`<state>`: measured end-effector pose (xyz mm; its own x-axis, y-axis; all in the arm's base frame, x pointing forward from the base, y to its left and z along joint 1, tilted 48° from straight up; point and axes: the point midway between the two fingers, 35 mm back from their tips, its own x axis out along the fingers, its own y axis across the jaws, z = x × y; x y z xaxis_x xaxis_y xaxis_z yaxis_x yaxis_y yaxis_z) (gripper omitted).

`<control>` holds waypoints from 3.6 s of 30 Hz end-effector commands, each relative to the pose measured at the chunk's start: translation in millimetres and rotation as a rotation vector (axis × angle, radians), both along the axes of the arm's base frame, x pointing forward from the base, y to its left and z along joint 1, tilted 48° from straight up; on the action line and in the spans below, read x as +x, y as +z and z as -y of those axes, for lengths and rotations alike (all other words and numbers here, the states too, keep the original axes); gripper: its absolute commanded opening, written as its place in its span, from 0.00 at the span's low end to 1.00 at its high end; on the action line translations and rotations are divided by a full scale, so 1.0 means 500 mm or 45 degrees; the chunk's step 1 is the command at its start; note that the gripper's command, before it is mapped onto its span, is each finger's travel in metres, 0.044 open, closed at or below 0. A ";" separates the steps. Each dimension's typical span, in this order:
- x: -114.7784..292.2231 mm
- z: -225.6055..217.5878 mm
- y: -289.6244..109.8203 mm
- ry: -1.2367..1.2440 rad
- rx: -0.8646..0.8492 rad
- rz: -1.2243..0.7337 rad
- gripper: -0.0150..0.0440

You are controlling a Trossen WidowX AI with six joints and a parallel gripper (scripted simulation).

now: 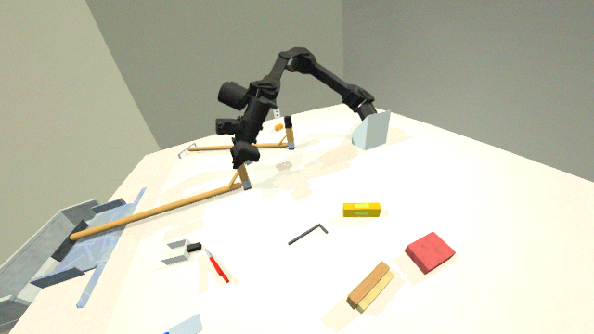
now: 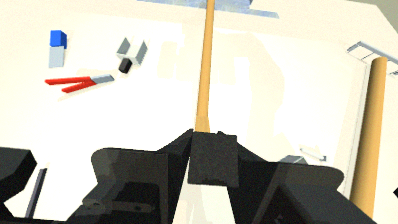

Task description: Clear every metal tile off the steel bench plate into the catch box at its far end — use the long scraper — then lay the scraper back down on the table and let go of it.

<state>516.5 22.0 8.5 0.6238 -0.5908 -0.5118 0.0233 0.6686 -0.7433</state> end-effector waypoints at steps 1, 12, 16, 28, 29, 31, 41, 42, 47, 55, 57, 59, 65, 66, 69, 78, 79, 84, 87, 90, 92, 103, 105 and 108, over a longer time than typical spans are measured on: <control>-0.001 0.000 0.001 0.000 -0.001 0.001 0.25; -0.001 -0.001 0.001 0.000 0.000 0.002 0.25; 0.003 -0.002 0.001 0.004 0.001 0.005 0.25; -0.024 -0.009 0.001 0.005 0.003 0.004 0.25; -0.027 -0.009 0.001 0.005 0.003 0.004 0.25; -0.033 -0.011 0.001 0.005 0.004 0.004 0.25; -0.062 -0.017 0.000 0.005 0.006 0.003 0.25; -0.065 -0.018 0.000 0.005 0.006 0.003 0.25; -0.080 -0.020 0.000 0.006 0.007 0.002 0.25; -0.104 -0.023 0.000 0.007 0.008 0.002 0.25; -0.110 -0.024 0.000 0.007 0.008 0.002 0.25; -0.116 -0.024 0.000 0.007 0.008 0.002 0.25; -0.134 -0.026 0.000 0.008 0.009 0.002 0.25; -0.137 -0.026 0.000 0.008 0.009 0.002 0.25; -0.146 -0.026 0.000 0.008 0.009 0.001 0.25; -0.174 -0.027 0.000 0.009 0.010 0.001 0.25; -0.177 -0.027 0.000 0.009 0.010 0.002 0.25; -0.193 -0.027 0.000 0.010 0.010 0.002 0.25; -0.202 -0.026 0.000 0.010 0.010 0.002 0.25; -0.212 -0.026 0.000 0.011 0.010 0.002 0.25; -0.218 -0.026 0.000 0.011 0.010 0.002 0.25; -0.253 -0.023 -0.001 0.012 0.010 0.002 0.25; -0.260 -0.023 -0.001 0.013 0.010 0.003 0.25; -0.269 -0.022 -0.001 0.013 0.010 0.003 0.25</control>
